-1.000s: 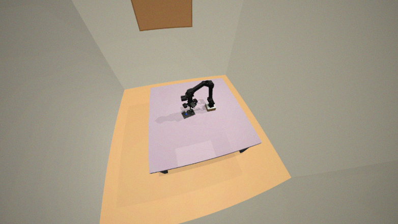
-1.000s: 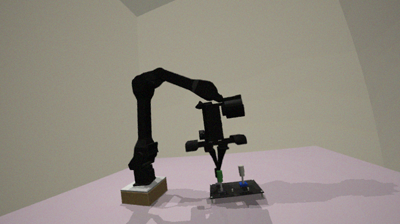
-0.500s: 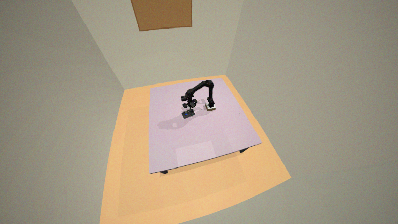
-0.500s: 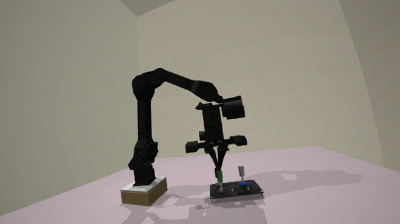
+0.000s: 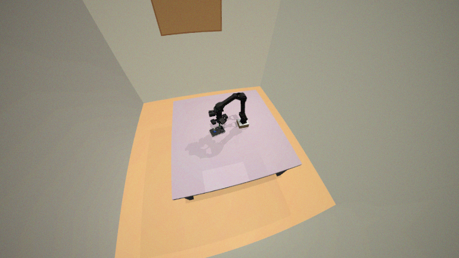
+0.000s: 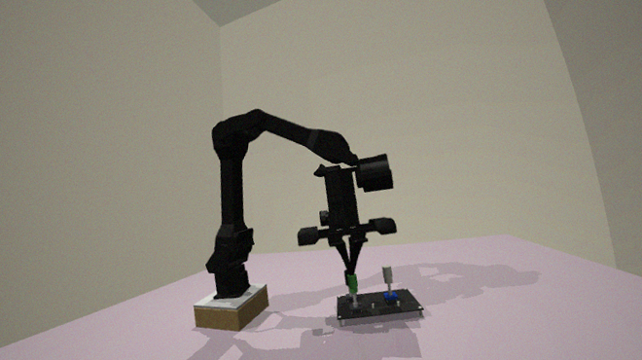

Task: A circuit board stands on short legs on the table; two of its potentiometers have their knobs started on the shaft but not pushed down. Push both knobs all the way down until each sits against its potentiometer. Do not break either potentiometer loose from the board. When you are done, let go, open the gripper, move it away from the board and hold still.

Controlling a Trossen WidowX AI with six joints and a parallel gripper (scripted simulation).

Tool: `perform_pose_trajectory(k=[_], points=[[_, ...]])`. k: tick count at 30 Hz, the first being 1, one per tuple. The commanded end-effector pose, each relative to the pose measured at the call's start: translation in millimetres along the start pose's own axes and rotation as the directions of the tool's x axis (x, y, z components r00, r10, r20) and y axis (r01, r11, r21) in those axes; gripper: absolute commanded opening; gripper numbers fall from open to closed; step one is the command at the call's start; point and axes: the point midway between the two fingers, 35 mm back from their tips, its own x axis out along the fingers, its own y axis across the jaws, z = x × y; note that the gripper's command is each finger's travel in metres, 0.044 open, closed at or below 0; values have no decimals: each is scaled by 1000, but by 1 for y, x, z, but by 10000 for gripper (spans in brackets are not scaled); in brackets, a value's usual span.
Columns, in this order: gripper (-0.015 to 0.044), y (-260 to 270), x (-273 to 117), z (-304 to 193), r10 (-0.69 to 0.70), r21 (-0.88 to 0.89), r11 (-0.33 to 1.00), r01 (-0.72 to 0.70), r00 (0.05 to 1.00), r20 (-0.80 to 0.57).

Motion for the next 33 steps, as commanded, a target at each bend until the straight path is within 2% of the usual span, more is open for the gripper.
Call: perform_pose_trajectory(k=[1,33], points=[[0,-1,1,0,-3,-3,1000,3,1000,2],[0,-1,18,0,-3,-3,1000,3,1000,2]])
